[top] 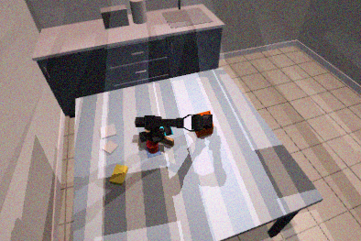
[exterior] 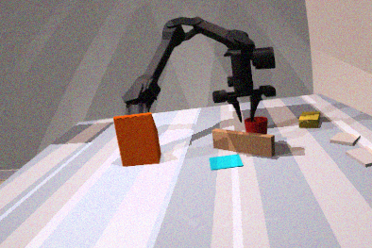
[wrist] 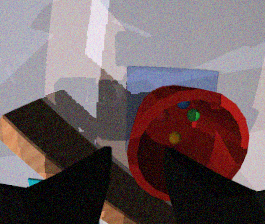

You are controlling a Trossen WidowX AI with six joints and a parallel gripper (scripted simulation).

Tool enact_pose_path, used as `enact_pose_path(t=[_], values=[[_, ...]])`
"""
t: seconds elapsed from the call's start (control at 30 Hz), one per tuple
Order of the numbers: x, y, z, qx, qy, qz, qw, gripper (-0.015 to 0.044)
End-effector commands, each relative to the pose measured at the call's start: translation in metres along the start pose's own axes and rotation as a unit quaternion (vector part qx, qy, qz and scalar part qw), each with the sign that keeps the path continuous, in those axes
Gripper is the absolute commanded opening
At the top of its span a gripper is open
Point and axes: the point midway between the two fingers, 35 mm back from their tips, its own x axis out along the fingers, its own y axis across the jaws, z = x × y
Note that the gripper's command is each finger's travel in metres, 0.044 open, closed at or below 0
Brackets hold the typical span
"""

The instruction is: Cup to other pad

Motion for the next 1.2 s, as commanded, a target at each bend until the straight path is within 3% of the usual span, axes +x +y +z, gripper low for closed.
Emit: enact_pose_path(t=[0.0, 0.73, 0.83, 1.17], values=[[0.008, 0.0, 0.001, 0.002, -0.003, -0.001, 1.0, 0.0148], [0.036, 0.002, 0.002, 0.002, -0.004, -0.001, 1.0, 0.0148], [0.035, 0.002, 0.002, 0.0, -0.002, 0.001, 1.0, 0.0069], [0.035, 0.002, 0.002, 0.0, -0.002, 0.001, 1.0, 0.0002]])
